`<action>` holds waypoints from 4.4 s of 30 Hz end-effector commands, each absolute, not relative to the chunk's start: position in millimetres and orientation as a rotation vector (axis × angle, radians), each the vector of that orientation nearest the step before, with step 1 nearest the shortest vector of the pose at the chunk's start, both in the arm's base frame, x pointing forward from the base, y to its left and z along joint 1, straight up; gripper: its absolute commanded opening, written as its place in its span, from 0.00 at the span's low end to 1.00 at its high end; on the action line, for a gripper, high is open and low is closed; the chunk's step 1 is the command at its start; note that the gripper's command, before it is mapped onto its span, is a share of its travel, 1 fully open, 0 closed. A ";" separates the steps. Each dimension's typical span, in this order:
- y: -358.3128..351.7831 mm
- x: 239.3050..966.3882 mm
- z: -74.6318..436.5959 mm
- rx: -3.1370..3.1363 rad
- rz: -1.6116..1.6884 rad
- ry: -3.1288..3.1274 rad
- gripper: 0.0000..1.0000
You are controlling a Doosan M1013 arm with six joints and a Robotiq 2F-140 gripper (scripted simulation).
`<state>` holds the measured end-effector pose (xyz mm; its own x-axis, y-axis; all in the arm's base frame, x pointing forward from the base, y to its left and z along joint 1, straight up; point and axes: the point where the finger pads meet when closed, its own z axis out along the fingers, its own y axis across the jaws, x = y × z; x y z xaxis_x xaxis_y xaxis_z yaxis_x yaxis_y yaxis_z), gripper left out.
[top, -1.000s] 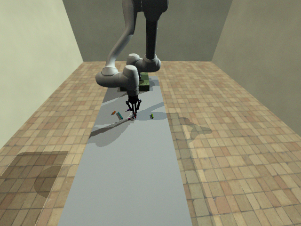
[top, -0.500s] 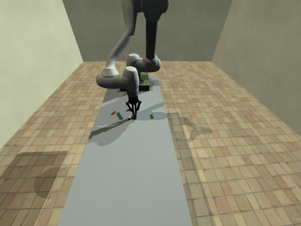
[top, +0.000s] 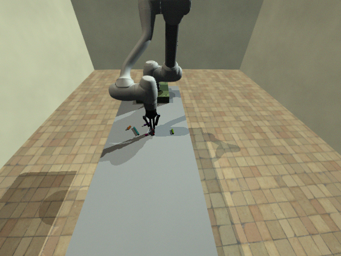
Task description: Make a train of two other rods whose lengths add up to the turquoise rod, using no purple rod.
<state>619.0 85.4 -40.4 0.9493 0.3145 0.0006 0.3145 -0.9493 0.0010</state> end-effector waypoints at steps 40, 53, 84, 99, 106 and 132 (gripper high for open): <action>85.4 619.1 -40.3 3.101 0.001 0.500 0.12; 85.4 619.1 -40.0 3.101 0.001 0.500 0.15; 85.5 619.0 49.7 3.101 0.001 0.500 0.15; 85.5 619.0 49.7 3.101 0.001 0.500 1.00; 85.5 619.0 49.8 3.101 0.001 0.500 1.00; 85.5 618.9 118.2 3.101 0.001 0.500 1.00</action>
